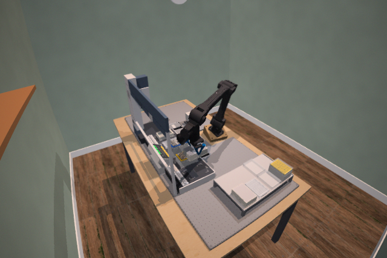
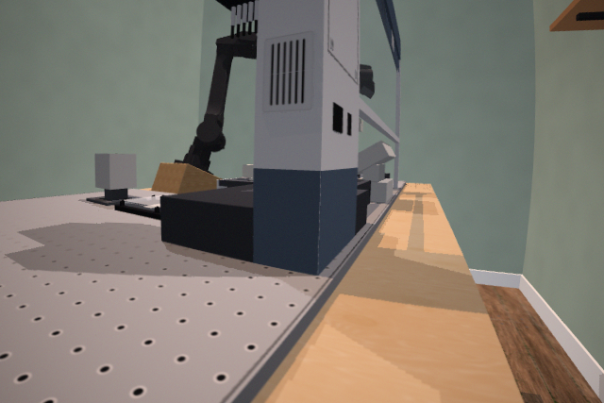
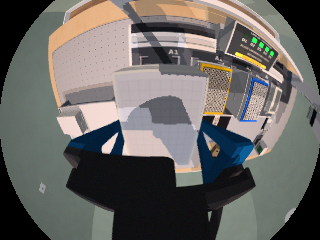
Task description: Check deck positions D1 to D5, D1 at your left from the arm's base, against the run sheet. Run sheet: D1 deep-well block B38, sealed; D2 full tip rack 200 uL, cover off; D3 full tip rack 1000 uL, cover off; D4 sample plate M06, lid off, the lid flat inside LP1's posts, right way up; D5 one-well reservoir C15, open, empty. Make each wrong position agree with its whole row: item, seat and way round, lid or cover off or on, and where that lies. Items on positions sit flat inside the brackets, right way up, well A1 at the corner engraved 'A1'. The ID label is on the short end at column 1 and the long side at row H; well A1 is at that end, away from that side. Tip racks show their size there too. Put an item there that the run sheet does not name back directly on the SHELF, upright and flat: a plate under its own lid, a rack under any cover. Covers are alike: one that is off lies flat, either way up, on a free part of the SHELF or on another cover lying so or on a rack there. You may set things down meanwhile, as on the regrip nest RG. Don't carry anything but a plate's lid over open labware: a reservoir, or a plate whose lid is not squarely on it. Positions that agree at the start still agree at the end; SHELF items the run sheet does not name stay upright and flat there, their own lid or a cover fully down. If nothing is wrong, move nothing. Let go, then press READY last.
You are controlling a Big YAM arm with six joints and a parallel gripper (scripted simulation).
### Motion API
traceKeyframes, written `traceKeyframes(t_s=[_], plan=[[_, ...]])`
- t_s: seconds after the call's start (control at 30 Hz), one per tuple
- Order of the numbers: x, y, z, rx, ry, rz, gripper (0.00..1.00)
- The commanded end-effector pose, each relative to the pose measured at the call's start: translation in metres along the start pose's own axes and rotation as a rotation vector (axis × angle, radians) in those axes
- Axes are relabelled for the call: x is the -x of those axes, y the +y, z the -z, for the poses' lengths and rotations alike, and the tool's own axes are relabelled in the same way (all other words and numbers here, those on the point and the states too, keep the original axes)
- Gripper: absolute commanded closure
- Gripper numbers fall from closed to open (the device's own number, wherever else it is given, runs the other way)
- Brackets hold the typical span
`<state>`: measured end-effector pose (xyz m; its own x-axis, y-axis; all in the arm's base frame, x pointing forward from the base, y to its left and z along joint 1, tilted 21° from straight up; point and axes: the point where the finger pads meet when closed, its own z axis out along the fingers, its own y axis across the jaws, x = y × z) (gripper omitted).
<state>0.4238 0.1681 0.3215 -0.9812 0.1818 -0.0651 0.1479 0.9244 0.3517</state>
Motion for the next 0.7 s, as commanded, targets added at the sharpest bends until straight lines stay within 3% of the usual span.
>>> traceKeyframes(t_s=[0.0, 0.1, 0.13, 0.17, 0.67], plan=[[0.012, 0.015, 0.029, 0.034, -0.062, 0.023, 1.00], [0.012, 0.015, 0.029, 0.033, -0.061, 0.023, 1.00], [0.013, 0.017, 0.021, 0.035, -0.062, 0.025, 1.00], [0.006, 0.011, 0.005, 0.020, -0.029, 0.015, 1.00], [0.005, 0.009, -0.018, 0.015, -0.027, 0.008, 1.00]])
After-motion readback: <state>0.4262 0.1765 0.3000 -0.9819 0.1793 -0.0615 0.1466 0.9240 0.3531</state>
